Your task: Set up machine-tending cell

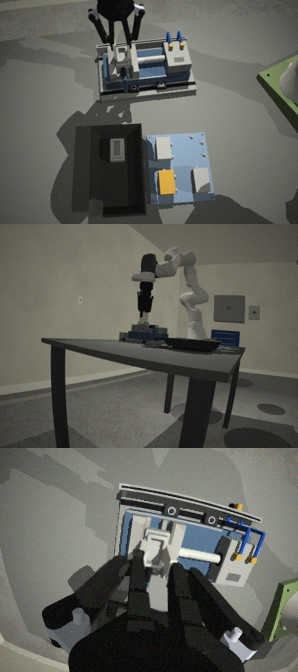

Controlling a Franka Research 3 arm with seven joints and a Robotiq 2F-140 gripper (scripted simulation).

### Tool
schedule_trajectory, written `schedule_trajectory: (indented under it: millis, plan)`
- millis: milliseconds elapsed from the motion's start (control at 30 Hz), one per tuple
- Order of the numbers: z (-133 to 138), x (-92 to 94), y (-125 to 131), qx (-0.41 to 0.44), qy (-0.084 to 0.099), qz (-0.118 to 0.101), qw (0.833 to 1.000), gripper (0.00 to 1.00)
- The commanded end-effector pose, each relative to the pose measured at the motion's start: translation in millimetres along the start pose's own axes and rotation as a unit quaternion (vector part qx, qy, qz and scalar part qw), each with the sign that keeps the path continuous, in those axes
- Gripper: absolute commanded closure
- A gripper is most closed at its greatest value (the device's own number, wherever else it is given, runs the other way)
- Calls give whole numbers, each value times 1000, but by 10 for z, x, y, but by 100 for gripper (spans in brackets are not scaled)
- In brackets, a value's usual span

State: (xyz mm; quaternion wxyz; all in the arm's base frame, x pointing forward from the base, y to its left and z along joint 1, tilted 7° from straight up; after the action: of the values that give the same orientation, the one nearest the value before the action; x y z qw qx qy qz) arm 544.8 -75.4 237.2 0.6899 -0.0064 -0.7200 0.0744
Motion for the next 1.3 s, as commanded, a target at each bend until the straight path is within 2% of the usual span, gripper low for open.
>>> schedule_trajectory:
  millis: [0, 233, 967, 1267]
  plan:
    - [4, 10, -15, 1, 0, 1, 1000, 100]
    - [4, 61, -15, 1, 0, 1, 1000, 100]
    - [4, 397, -14, 1, 0, 1, 1000, 100]
    - [4, 442, -14, 1, 0, 1, 1000, 100]
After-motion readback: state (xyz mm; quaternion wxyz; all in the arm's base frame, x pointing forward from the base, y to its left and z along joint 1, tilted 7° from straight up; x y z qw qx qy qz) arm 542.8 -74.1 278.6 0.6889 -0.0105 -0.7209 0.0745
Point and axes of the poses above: the point where the finger pads meet when closed, its own x axis back along the fingers, its own z axis across the jaws, y = z × x, the point moved 10 cm from there along x, back along the fingers, and after that the axes turned 2 degrees about x, right-handed, at the moved point
